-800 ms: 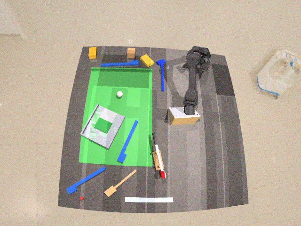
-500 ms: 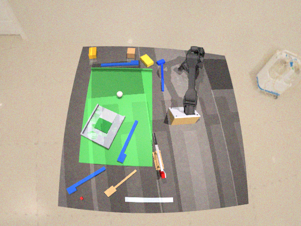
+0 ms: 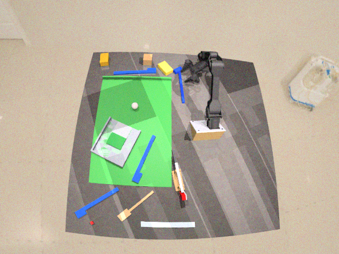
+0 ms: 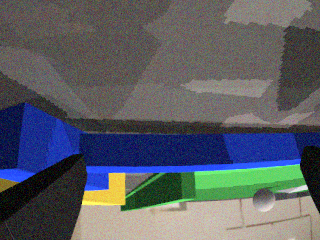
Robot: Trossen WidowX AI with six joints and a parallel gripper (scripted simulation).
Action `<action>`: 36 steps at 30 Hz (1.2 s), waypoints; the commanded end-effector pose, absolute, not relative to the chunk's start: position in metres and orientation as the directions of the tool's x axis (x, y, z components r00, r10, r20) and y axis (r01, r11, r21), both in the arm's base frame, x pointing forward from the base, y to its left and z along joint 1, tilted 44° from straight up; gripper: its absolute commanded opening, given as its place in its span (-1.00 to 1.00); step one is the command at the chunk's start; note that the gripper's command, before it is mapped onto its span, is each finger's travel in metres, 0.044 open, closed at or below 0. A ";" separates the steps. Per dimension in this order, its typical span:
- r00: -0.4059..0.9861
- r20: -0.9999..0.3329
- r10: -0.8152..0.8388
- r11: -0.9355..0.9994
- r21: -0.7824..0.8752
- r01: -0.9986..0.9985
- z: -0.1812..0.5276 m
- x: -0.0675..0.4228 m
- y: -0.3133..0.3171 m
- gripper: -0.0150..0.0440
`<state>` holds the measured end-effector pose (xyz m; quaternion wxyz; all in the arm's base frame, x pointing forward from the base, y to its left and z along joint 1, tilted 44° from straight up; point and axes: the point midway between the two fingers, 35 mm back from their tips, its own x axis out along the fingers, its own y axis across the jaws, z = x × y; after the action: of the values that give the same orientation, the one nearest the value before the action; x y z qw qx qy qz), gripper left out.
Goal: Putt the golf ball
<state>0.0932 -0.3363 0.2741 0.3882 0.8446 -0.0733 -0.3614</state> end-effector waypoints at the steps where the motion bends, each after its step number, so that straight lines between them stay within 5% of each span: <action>1: 0.743 -0.575 -0.342 -0.513 0.777 0.365 0.273 0.142 -0.322 1.00; 11: 0.768 -0.609 -0.197 -0.019 0.786 0.619 0.268 0.252 -0.265 1.00; 21: 0.560 -0.828 0.026 0.537 0.484 0.691 0.168 0.332 -0.179 1.00; 29: 0.261 -0.963 0.073 0.958 0.140 0.249 0.082 0.357 -0.069 1.00; 36: 0.029 -0.998 -0.055 0.910 -0.062 -0.411 0.018 0.337 0.024 1.00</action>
<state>0.3527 -0.0125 0.0453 0.7494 -0.0400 0.6591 0.0484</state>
